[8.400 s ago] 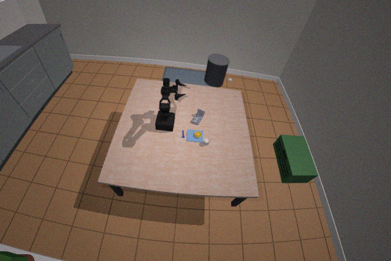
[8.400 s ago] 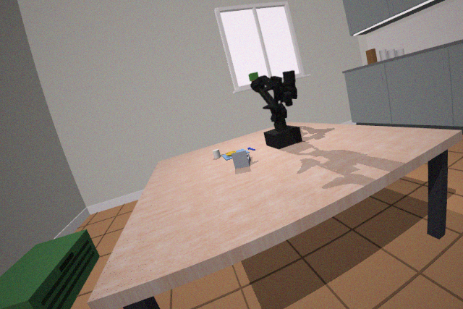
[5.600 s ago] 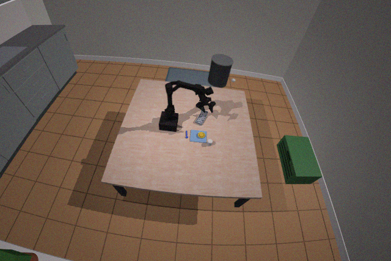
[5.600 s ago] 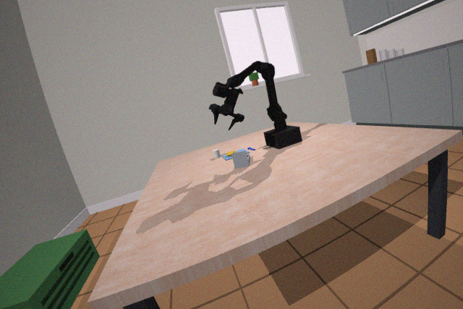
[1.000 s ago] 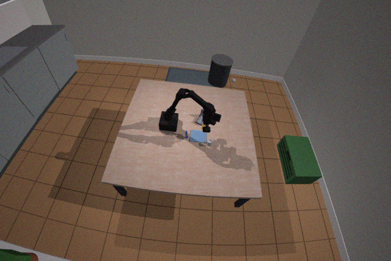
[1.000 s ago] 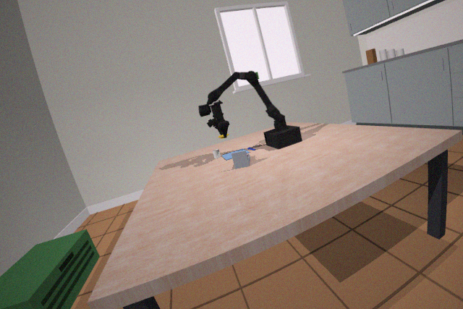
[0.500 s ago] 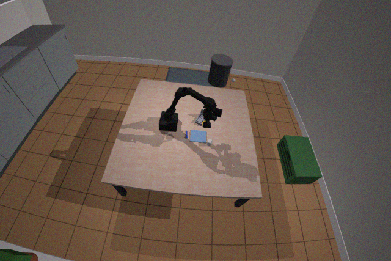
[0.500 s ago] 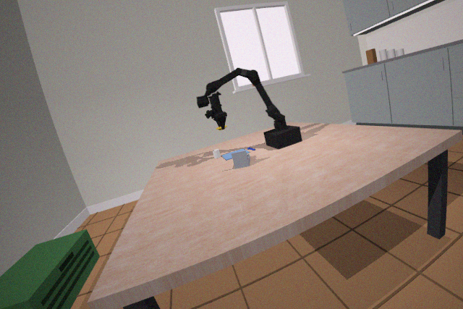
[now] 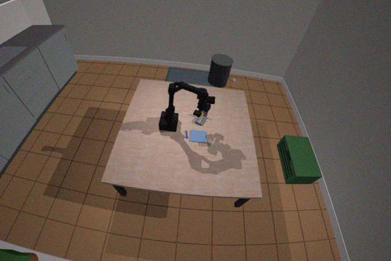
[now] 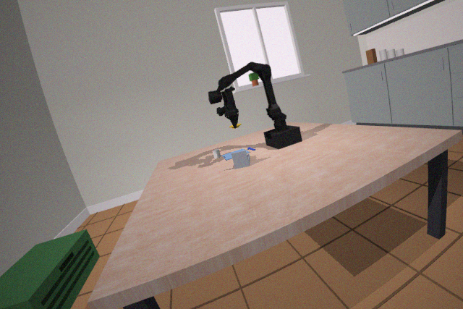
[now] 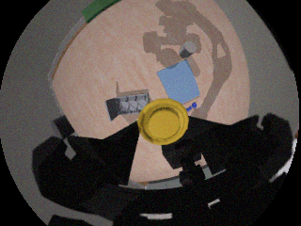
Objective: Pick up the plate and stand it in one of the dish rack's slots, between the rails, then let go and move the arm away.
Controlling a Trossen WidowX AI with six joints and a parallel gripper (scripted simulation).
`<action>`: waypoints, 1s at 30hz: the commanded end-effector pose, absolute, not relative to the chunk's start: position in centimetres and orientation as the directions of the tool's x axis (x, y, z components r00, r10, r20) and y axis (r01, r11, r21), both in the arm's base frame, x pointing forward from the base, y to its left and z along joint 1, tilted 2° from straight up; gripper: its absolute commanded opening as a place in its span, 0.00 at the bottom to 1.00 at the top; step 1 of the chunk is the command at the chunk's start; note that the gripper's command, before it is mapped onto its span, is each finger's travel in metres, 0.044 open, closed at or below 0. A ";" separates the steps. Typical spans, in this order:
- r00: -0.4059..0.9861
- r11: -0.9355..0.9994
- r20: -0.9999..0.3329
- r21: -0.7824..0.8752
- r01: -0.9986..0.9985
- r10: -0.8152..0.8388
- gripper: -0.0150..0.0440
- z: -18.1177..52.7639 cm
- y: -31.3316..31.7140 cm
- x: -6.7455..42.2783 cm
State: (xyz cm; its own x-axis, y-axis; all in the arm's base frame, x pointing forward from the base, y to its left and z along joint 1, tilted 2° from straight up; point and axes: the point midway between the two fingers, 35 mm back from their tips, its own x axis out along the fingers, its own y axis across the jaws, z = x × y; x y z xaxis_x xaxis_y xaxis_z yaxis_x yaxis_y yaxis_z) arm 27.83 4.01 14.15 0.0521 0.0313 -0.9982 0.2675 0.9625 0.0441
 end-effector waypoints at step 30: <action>0.330 0.880 -0.838 0.474 0.041 0.436 0.25 6.0 6.8 36.6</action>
